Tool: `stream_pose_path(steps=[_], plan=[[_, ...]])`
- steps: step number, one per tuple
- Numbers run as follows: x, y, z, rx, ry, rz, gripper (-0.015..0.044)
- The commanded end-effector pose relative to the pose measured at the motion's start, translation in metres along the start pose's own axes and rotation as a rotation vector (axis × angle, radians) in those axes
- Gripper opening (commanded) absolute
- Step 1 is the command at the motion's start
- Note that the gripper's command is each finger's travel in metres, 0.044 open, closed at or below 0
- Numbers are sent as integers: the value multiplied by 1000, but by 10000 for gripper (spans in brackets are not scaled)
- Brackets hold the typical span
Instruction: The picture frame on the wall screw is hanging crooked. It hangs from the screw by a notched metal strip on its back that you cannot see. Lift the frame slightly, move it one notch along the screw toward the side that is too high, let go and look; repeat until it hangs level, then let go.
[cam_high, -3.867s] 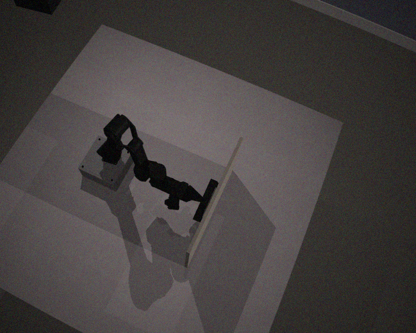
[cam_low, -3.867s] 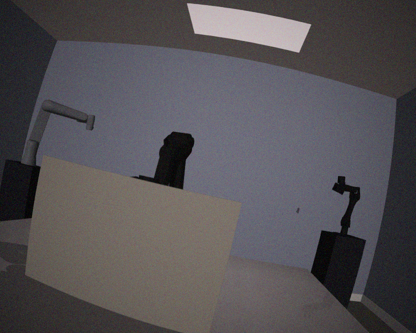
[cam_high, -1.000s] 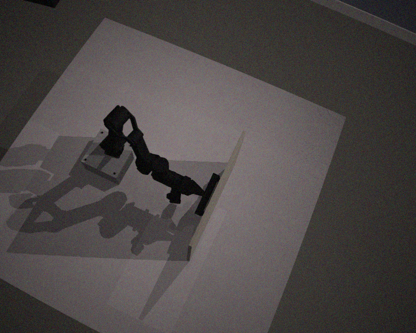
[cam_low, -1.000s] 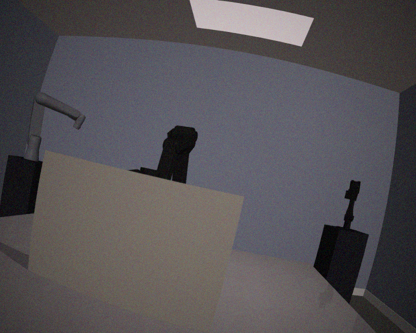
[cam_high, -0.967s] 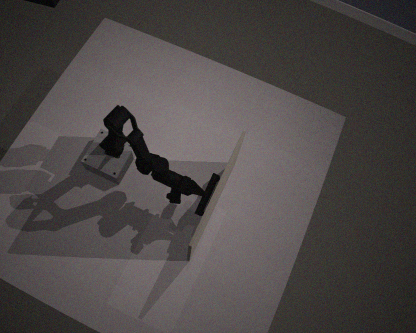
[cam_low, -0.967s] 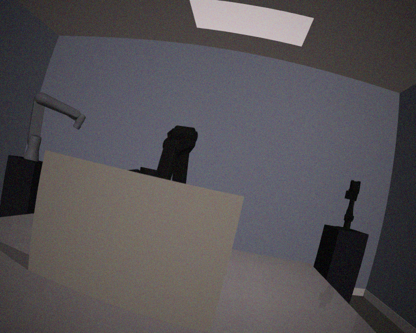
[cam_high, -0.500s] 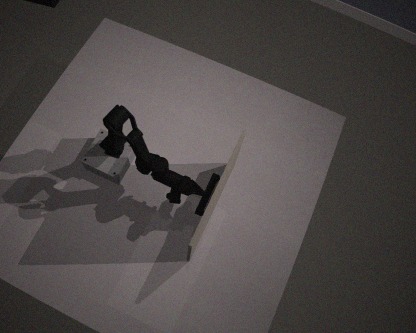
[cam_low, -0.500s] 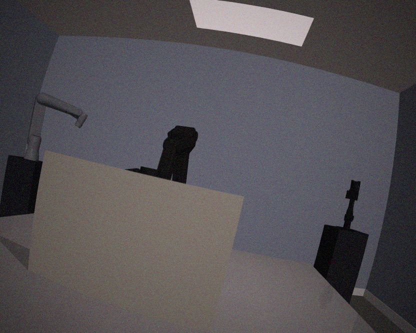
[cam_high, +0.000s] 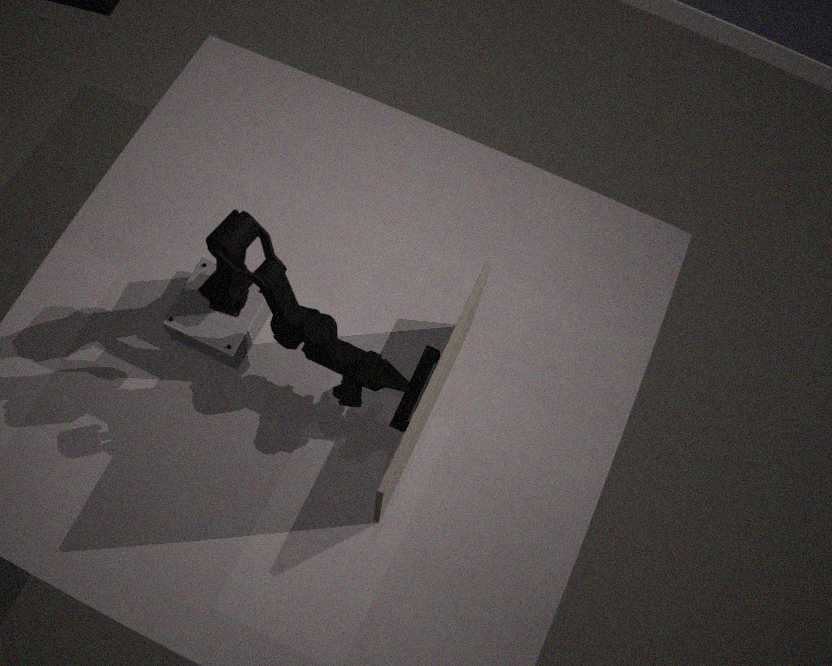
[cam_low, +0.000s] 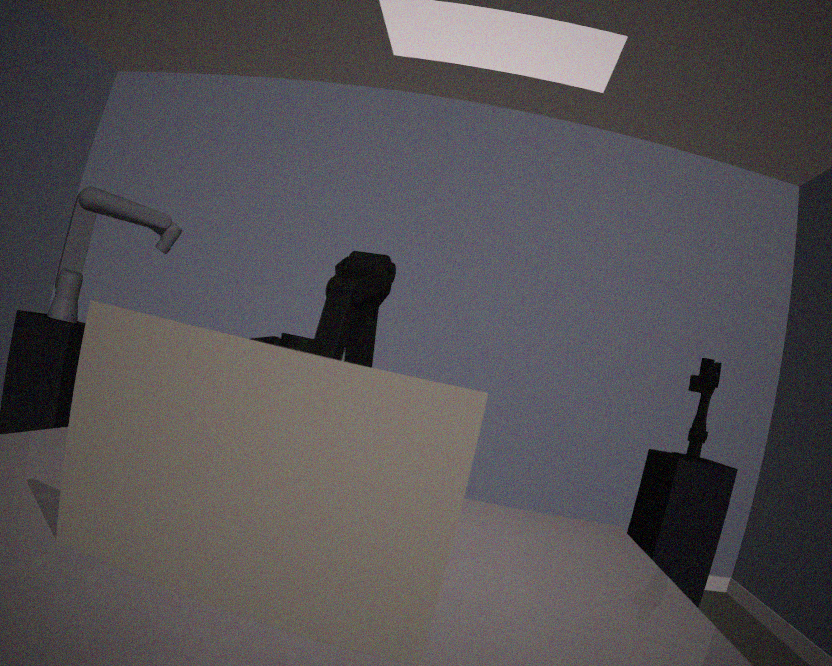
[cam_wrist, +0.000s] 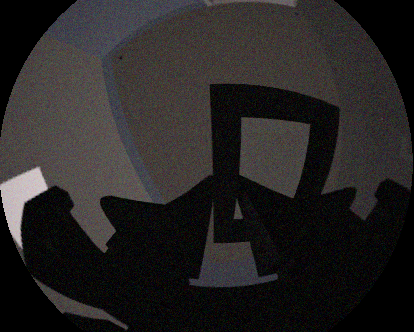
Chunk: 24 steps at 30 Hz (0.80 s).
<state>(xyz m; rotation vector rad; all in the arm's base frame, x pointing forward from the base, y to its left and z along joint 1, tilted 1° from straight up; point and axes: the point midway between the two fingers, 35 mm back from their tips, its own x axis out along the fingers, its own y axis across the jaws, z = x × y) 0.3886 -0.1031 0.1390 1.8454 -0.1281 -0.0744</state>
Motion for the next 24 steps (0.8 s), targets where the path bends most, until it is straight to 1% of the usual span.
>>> stream_pose_path(steps=[1, 24], plan=[[1, 3, -1, -4, 5, 10, 0], [1, 4, -4, -4, 5, 10, 0]])
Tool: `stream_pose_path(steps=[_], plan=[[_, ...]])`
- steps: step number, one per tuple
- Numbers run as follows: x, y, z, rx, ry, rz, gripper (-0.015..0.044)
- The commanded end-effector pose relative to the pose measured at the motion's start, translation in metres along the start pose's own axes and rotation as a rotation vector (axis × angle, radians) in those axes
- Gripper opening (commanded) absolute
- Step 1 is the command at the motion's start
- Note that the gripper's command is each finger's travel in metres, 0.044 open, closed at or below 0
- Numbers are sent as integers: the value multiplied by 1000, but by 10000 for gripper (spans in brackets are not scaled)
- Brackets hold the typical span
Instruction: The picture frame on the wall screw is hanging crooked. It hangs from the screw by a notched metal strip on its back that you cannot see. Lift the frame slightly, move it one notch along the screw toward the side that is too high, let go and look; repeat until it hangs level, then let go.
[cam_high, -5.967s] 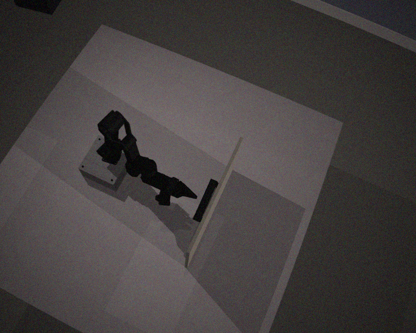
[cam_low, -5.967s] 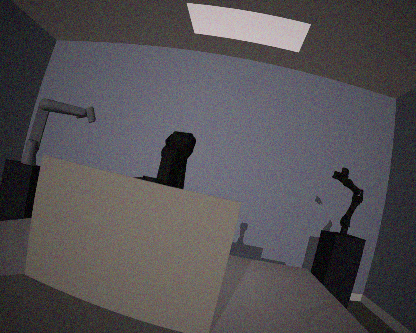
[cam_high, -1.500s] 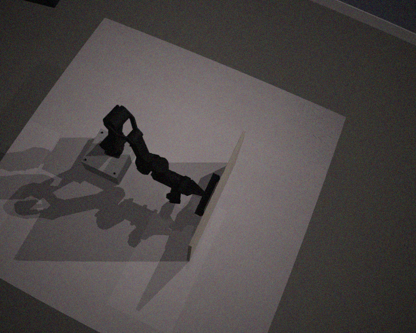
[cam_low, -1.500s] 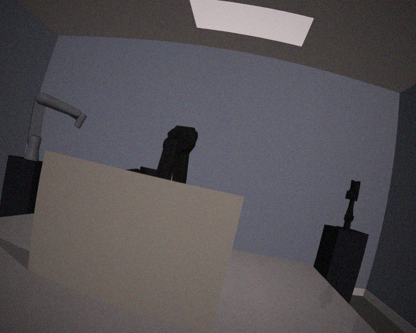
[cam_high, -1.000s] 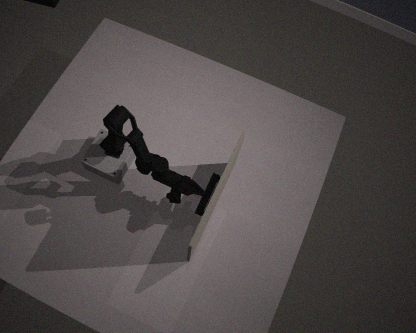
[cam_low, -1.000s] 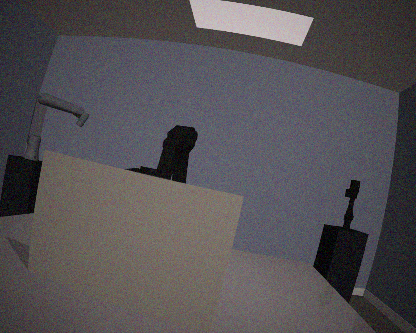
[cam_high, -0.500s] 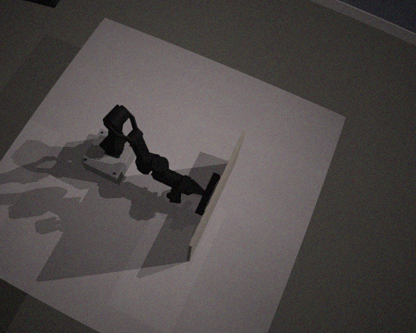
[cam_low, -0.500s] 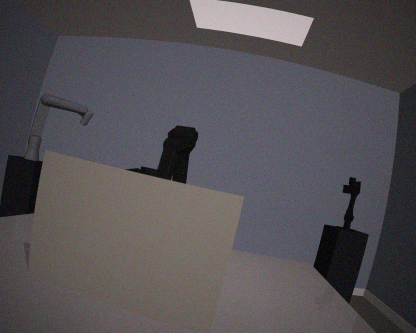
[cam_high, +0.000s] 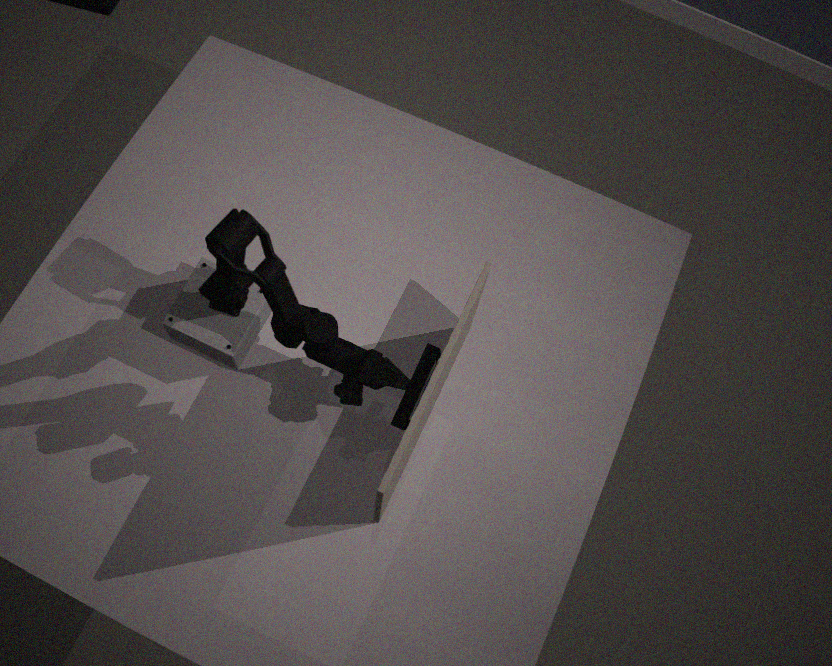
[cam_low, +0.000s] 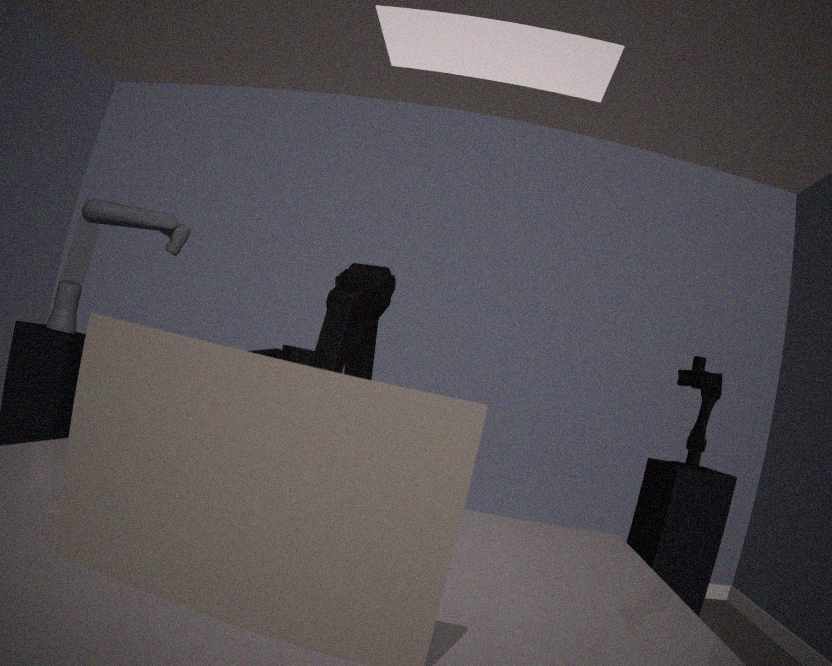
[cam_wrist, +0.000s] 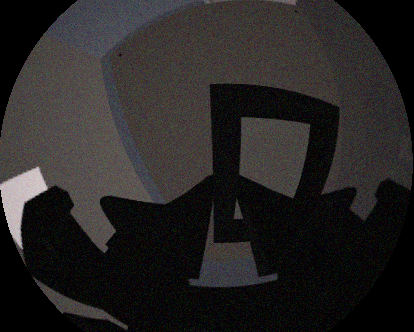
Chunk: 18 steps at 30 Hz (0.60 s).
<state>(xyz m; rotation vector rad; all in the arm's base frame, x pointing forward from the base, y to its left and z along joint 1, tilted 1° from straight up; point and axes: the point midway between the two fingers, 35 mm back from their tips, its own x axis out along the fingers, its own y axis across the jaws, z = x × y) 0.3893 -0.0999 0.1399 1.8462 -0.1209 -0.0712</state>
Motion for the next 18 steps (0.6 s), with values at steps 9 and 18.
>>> stream_pose_path(steps=[9, 18], plan=[[0, 4, -5, -4, -1, 13, 0], [0, 4, -4, -4, -1, 13, 0]])
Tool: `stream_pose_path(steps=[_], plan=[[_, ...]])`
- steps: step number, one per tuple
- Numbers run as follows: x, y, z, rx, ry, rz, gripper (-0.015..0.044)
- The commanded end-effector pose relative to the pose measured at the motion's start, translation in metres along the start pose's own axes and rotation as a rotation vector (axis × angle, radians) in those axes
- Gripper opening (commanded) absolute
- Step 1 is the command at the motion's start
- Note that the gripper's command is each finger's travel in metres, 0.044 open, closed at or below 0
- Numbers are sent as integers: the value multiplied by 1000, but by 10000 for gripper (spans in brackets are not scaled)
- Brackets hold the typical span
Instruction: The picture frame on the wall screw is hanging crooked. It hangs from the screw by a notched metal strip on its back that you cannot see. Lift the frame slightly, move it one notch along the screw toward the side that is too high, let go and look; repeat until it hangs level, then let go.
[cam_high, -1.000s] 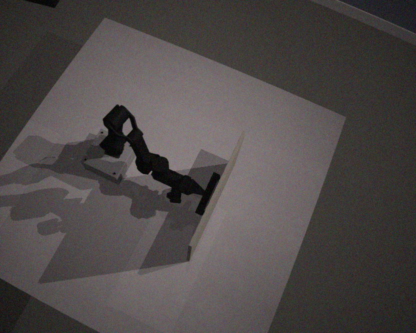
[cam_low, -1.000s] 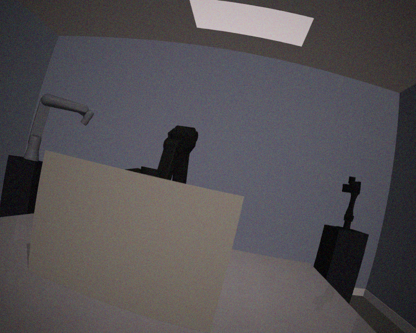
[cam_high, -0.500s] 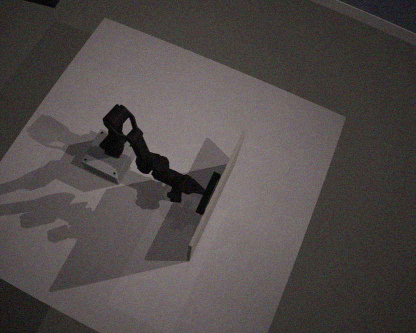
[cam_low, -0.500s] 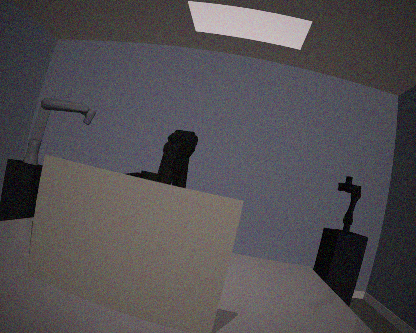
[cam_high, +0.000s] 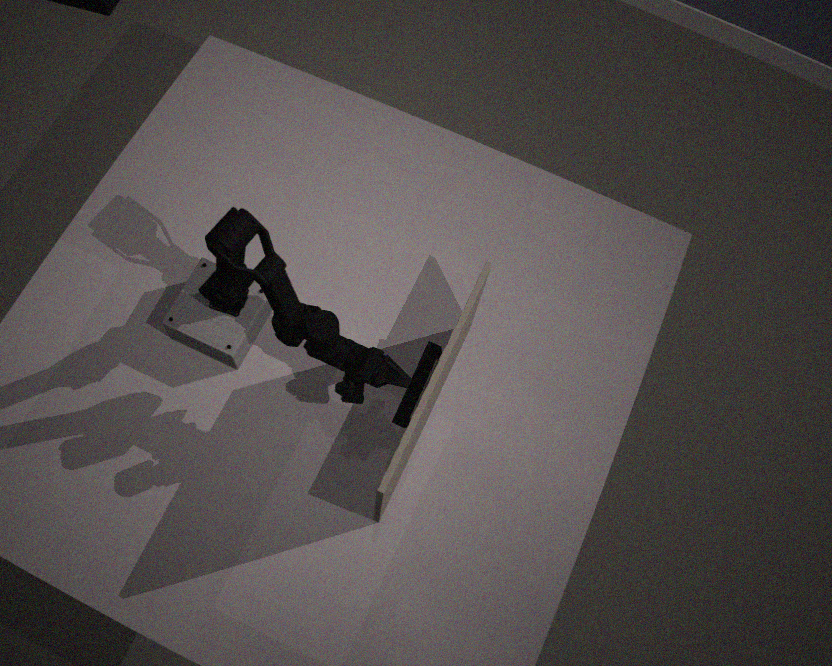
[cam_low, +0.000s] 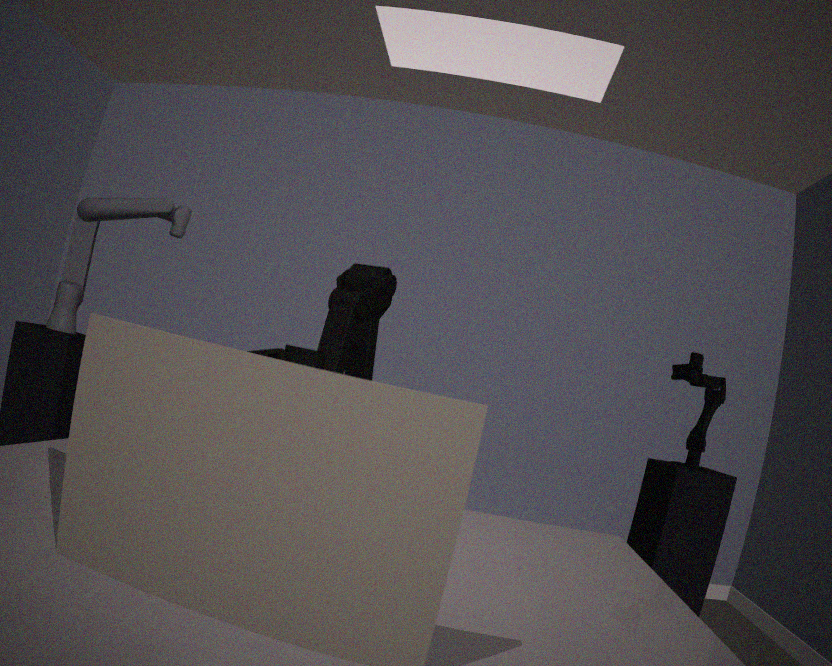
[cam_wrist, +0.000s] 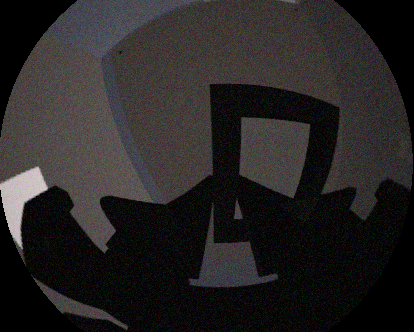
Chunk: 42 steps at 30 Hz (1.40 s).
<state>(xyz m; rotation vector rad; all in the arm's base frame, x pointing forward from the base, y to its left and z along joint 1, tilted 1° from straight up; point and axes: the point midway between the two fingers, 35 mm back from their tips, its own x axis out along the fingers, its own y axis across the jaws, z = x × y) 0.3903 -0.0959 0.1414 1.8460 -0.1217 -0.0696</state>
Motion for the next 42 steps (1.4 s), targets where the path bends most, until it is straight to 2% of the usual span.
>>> stream_pose_path(steps=[1, 42], plan=[[0, 3, 0, -4, -2, 12, 0], [0, -7, 0, -4, -2, 12, 0]])
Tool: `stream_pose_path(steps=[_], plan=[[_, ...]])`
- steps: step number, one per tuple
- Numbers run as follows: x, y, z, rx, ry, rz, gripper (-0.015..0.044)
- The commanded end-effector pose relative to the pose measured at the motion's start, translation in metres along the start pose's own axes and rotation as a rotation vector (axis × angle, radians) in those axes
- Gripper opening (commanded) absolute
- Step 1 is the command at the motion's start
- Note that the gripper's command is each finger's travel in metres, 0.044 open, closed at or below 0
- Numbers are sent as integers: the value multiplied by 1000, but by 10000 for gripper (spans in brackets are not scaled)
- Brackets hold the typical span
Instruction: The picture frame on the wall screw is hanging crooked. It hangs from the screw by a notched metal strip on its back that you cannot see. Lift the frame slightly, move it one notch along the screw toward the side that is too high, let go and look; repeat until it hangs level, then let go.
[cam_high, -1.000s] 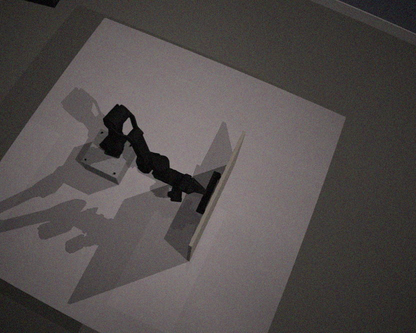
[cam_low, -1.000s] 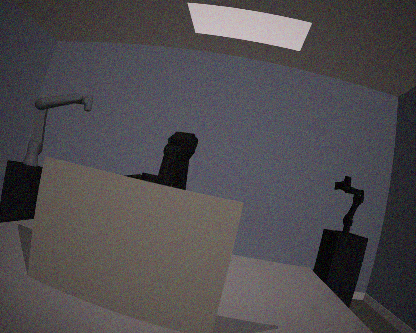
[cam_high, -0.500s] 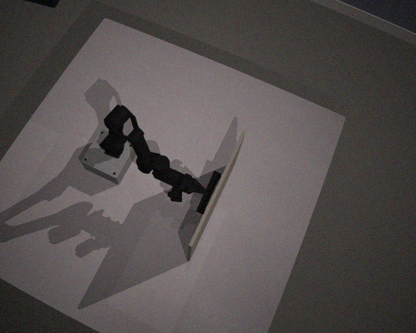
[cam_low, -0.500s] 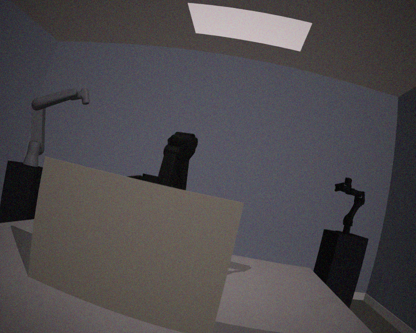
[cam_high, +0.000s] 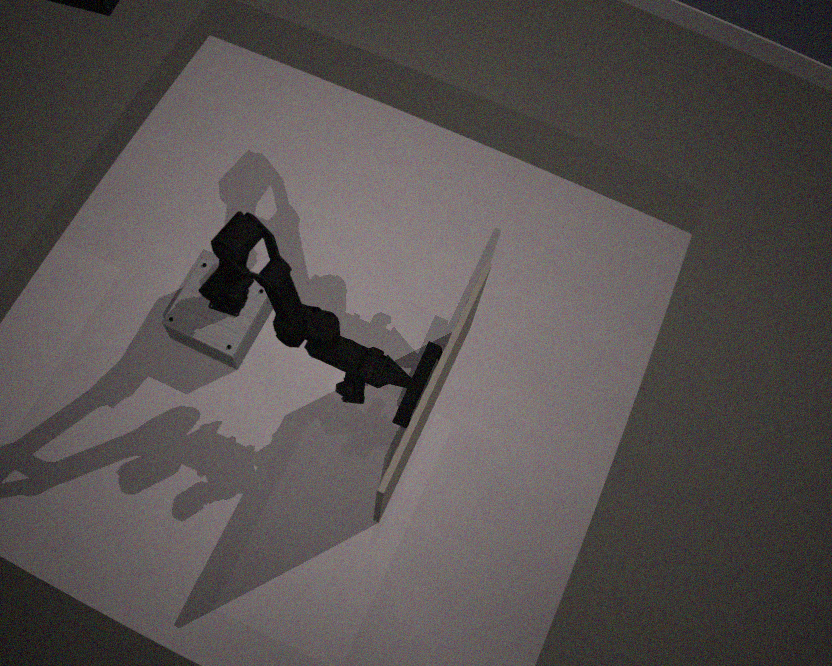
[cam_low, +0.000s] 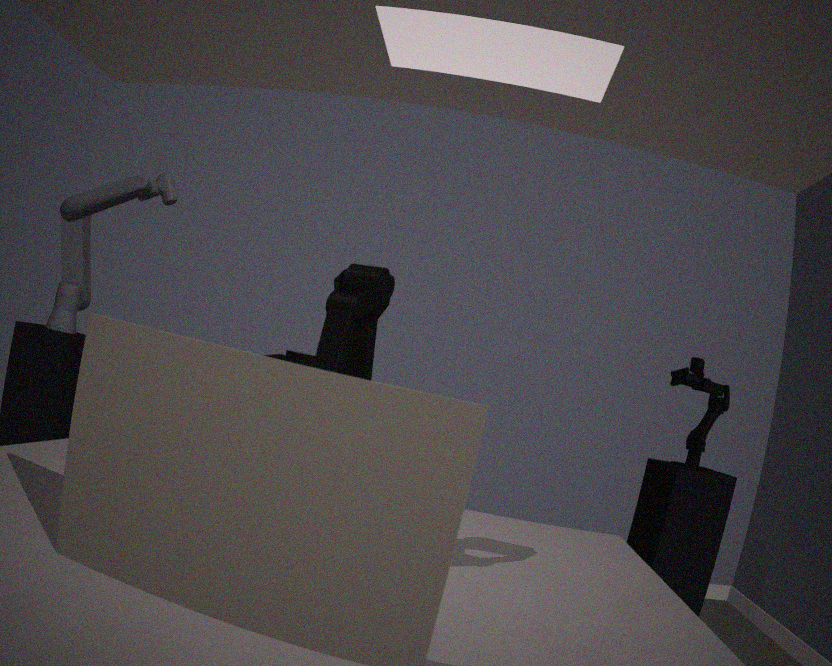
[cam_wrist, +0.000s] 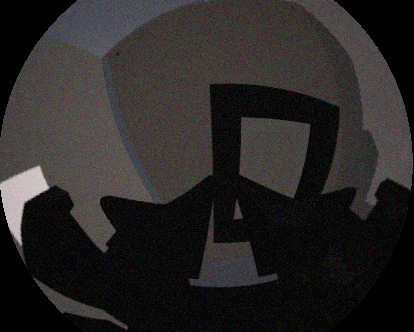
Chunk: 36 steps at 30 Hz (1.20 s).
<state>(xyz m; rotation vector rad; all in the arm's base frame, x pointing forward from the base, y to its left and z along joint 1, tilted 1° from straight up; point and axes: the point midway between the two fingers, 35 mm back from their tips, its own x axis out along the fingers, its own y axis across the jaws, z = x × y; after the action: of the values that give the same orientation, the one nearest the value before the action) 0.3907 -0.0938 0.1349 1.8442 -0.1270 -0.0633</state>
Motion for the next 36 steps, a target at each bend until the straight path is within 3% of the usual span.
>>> stream_pose_path(steps=[1, 36], plan=[[0, -1, 0, -2, -3, 5, 0], [0, 0, 0, -131, -2, 0, 0]])
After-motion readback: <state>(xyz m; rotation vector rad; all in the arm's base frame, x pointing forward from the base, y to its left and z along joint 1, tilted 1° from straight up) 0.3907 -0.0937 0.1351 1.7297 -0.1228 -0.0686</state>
